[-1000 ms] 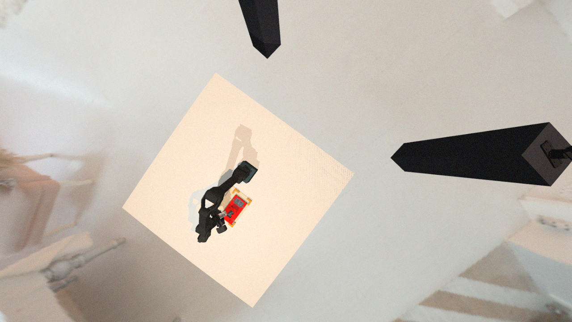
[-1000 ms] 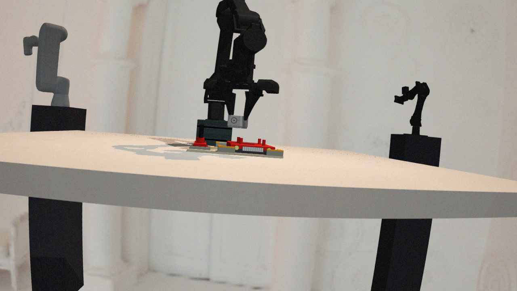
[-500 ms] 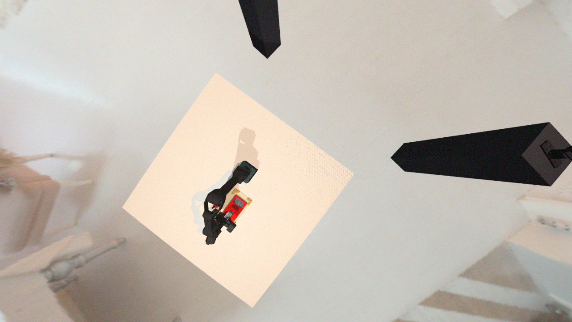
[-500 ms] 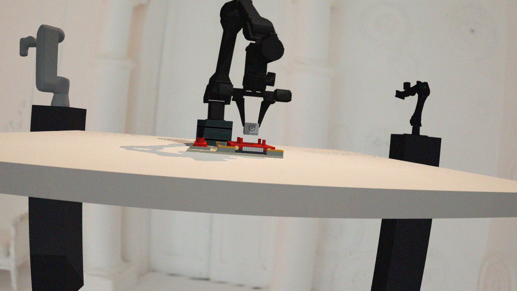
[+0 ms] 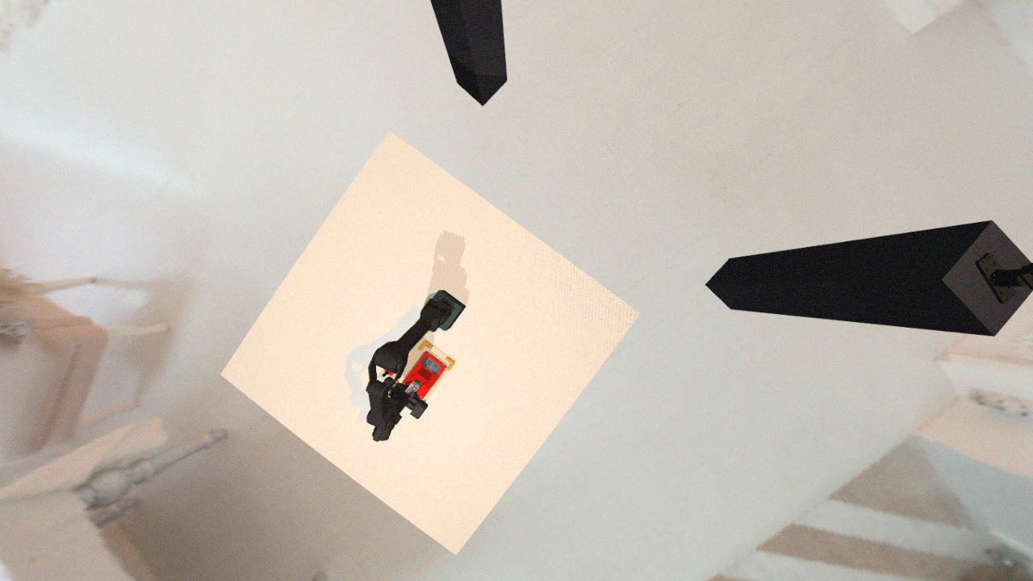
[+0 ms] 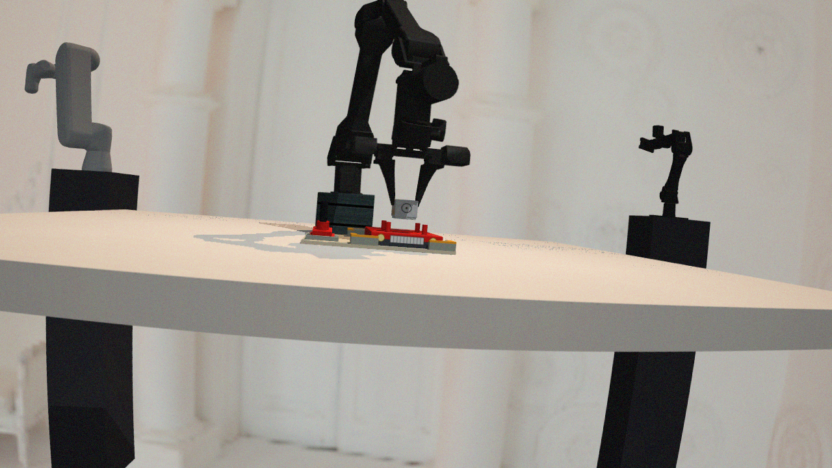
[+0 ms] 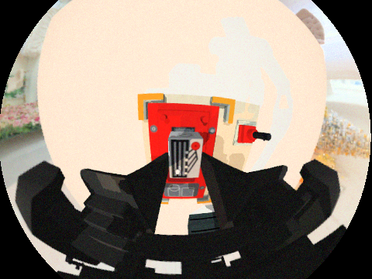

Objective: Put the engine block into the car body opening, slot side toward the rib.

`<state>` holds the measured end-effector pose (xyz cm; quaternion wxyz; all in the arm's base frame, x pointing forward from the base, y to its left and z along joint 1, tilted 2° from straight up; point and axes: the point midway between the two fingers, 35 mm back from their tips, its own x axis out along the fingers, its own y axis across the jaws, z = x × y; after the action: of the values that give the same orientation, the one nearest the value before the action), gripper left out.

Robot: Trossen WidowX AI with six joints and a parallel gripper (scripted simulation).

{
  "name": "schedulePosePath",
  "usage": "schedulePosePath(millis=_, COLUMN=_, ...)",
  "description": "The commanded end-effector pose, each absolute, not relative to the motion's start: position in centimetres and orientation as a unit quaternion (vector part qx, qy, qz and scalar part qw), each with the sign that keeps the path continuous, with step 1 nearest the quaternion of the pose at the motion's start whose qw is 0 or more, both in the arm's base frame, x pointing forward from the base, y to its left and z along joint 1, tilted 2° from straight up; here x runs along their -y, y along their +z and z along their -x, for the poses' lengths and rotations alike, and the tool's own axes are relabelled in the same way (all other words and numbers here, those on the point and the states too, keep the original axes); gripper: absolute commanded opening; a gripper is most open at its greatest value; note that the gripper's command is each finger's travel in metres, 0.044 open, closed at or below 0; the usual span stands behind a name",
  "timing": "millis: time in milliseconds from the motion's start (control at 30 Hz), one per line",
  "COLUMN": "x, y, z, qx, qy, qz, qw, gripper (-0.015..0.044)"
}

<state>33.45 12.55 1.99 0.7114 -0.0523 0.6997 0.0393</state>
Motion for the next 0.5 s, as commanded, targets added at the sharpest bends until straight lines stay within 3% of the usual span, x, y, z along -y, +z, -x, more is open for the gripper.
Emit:
schedulePosePath(millis=0, x=-12.6, y=1.91, z=-33.45, qx=-0.7, qy=0.037, qz=0.049, qw=0.711, gripper=0.0159)
schedulePosePath(millis=467, x=-12.66, y=1.84, z=-33.45, qx=-0.701, qy=0.012, qz=0.023, qw=0.713, gripper=0.0159)
